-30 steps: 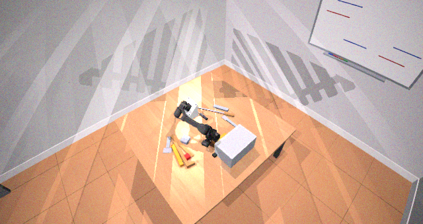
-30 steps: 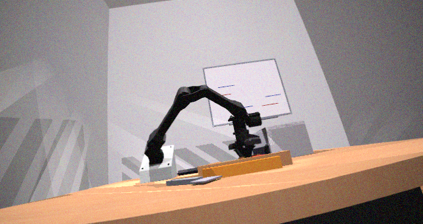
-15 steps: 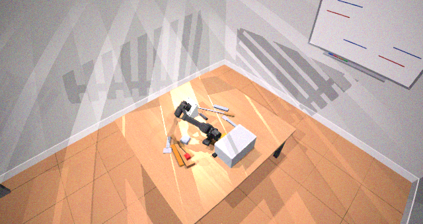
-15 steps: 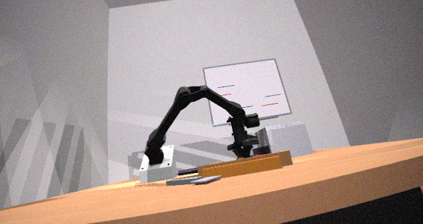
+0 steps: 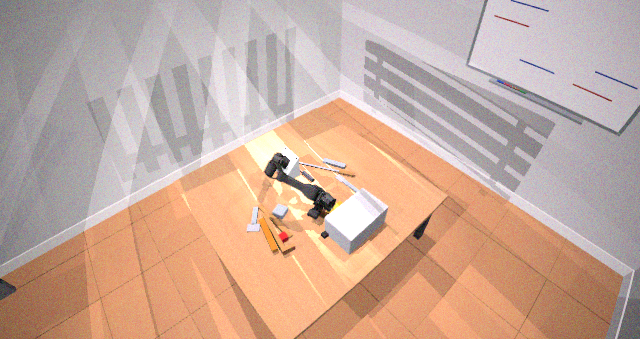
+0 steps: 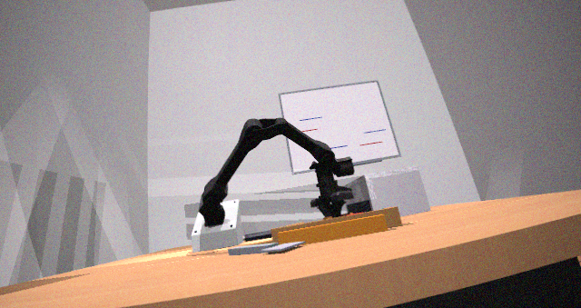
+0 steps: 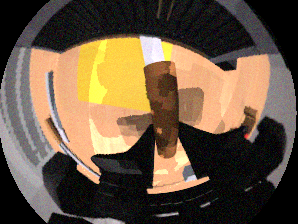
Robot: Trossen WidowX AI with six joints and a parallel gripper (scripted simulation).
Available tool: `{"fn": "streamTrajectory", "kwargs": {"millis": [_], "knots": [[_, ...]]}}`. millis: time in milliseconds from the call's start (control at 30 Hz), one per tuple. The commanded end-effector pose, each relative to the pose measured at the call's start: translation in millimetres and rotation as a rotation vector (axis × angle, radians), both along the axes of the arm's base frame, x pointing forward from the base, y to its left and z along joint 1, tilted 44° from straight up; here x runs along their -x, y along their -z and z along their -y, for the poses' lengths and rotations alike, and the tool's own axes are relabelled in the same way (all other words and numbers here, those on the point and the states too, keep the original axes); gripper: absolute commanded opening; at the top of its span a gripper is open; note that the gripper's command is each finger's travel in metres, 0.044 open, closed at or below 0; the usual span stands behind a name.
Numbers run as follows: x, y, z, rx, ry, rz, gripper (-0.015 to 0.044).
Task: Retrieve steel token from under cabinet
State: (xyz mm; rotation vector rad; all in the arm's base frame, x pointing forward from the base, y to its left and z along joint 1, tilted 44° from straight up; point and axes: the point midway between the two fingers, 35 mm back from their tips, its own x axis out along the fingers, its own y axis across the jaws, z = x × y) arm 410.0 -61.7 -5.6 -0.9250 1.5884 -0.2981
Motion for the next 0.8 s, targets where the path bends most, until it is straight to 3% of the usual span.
{"fn": "streamTrajectory", "kwargs": {"millis": [0,767], "knots": [[4.9,6.2,-4.7,-0.002,-0.008,-0.018,0.0],[9.7,7.2,-5.4,-0.003,-0.008,-0.019,0.0]]}}
